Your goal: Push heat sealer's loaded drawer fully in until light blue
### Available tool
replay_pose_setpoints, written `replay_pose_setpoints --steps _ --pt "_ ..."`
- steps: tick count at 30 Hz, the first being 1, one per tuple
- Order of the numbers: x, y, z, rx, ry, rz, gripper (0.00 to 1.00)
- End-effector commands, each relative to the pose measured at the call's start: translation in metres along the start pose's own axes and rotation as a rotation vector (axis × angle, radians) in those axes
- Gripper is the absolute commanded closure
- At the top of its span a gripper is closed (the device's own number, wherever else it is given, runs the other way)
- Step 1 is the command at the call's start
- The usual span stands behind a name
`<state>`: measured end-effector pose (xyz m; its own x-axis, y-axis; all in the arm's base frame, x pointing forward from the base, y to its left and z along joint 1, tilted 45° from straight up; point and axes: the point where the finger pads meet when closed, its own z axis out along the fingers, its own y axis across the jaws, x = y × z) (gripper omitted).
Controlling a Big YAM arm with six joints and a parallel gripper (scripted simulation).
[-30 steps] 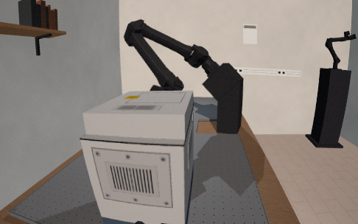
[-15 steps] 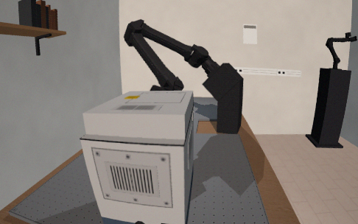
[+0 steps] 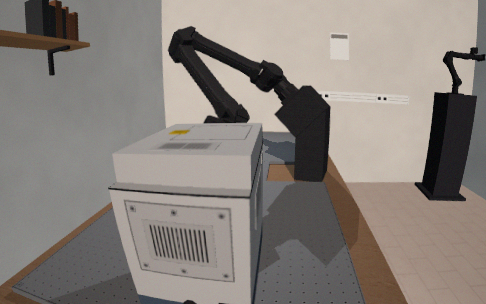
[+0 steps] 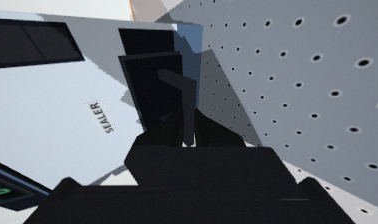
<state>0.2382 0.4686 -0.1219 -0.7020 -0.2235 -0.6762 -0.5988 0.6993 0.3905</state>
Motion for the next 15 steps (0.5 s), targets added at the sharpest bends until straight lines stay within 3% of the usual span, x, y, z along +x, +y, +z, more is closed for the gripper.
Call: replay_pose_setpoints --steps 1,15 --pt "0.0136 0.0099 0.0044 -0.014 0.024 -0.001 1.00" --pt "0.0152 0.0156 0.0121 -0.010 0.029 -0.002 1.00"
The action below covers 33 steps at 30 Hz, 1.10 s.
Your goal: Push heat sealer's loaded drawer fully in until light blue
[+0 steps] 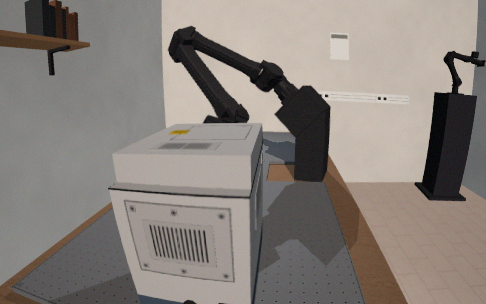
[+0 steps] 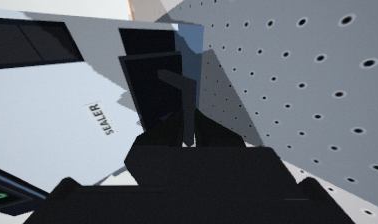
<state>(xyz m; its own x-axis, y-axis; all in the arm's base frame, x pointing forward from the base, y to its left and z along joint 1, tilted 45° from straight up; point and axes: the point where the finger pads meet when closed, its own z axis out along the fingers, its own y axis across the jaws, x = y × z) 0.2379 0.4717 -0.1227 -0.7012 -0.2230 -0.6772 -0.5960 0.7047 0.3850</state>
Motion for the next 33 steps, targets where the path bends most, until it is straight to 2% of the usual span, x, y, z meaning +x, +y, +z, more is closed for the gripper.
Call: replay_pose_setpoints --steps 1,14,33 --pt "0.015 0.015 0.011 -0.020 0.032 -0.001 1.00" --pt "0.015 0.028 0.025 -0.021 0.031 -0.002 1.00" --pt "0.015 0.028 0.025 -0.021 0.031 -0.002 1.00"
